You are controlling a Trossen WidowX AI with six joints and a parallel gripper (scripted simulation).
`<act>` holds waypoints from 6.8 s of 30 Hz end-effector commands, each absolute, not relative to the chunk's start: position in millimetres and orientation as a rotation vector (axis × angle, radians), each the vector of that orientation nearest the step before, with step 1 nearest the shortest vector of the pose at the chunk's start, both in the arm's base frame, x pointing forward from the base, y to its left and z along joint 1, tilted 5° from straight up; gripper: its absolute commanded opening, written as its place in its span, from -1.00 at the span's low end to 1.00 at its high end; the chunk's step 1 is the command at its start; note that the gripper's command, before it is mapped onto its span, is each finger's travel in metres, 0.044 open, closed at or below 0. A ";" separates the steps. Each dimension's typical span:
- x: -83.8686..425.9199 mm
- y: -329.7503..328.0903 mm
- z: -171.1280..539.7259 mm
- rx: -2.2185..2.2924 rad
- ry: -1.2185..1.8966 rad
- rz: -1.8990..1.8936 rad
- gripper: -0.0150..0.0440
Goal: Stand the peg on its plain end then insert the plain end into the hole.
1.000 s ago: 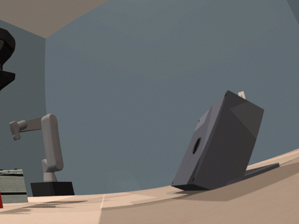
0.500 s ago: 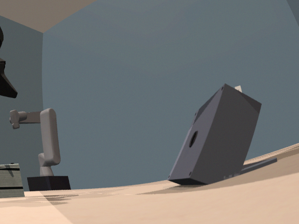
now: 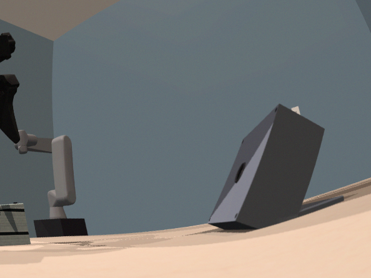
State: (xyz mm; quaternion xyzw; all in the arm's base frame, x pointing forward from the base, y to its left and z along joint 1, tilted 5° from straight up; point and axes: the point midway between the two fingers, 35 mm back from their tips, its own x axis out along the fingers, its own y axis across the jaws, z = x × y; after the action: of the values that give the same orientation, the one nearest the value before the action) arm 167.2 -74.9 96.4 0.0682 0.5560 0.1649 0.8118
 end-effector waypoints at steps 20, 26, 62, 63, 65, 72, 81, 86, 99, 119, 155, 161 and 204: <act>188.9 -104.2 98.4 -0.120 1.569 -0.021 1.00; 189.0 -104.2 97.7 -0.132 1.569 -0.009 1.00; 190.9 -108.8 56.8 -0.431 1.558 0.291 1.00; 191.0 -109.0 55.2 -0.431 1.558 0.291 1.00; 191.1 -109.3 51.9 -0.431 1.558 0.291 1.00; 191.0 -110.3 40.4 -0.431 1.558 0.291 1.00; 190.0 -111.2 25.9 -0.431 1.558 0.291 1.00; 189.1 -111.5 18.0 -0.431 1.558 0.291 1.00; 191.2 -112.0 18.7 -0.428 1.548 0.282 0.56; 191.8 -112.0 22.5 -0.428 1.549 0.283 -0.49; 209.2 -96.8 87.8 -0.465 1.441 0.340 -0.49; 218.3 -94.2 83.8 -0.484 1.384 0.362 -0.49; 275.8 -71.4 70.6 -0.660 0.962 0.509 -0.49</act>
State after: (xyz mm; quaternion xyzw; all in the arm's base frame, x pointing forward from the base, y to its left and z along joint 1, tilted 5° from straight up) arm 274.8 -74.4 73.6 -0.3029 0.4594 0.2292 0.8029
